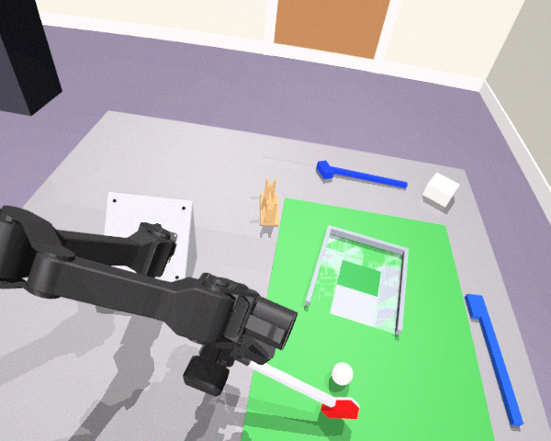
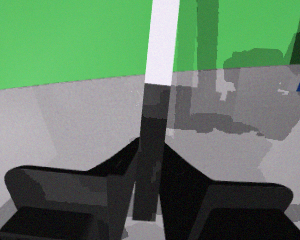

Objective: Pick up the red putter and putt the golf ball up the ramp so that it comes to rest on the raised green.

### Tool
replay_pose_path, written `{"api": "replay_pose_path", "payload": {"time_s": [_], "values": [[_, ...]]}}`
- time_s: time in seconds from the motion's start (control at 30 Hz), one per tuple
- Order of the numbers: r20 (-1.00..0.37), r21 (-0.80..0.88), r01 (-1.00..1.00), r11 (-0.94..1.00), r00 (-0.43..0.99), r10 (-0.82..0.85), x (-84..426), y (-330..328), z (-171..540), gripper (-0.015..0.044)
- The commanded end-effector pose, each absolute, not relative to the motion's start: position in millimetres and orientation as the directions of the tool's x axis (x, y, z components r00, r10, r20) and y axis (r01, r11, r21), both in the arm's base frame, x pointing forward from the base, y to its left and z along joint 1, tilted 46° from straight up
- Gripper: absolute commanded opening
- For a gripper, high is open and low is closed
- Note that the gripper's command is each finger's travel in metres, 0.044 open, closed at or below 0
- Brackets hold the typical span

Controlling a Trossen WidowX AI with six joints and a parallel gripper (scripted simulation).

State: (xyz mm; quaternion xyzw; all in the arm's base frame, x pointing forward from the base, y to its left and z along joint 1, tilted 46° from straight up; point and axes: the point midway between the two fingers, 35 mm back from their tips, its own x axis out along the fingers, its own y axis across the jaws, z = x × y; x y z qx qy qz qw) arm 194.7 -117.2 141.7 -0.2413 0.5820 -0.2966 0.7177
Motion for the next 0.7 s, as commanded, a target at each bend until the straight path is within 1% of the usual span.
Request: {"api": "replay_pose_path", "payload": {"time_s": [0.0, 0.37, 0.57, 0.67], "values": [[-0.692, -0.691, 0.148, 0.708, 0.148, -0.706, 195.0, -118.4, 143.2, 0.0000], [-0.691, -0.690, 0.147, 0.709, 0.157, -0.706, 192.0, -140.1, 161.5, 0.0000], [-0.694, -0.690, 0.144, 0.709, 0.147, -0.705, 192.7, -137.3, 156.4, 0.0000], [-0.709, -0.675, 0.144, 0.724, 0.147, -0.690, 203.2, -118.6, 136.6, 0.0000]]}}
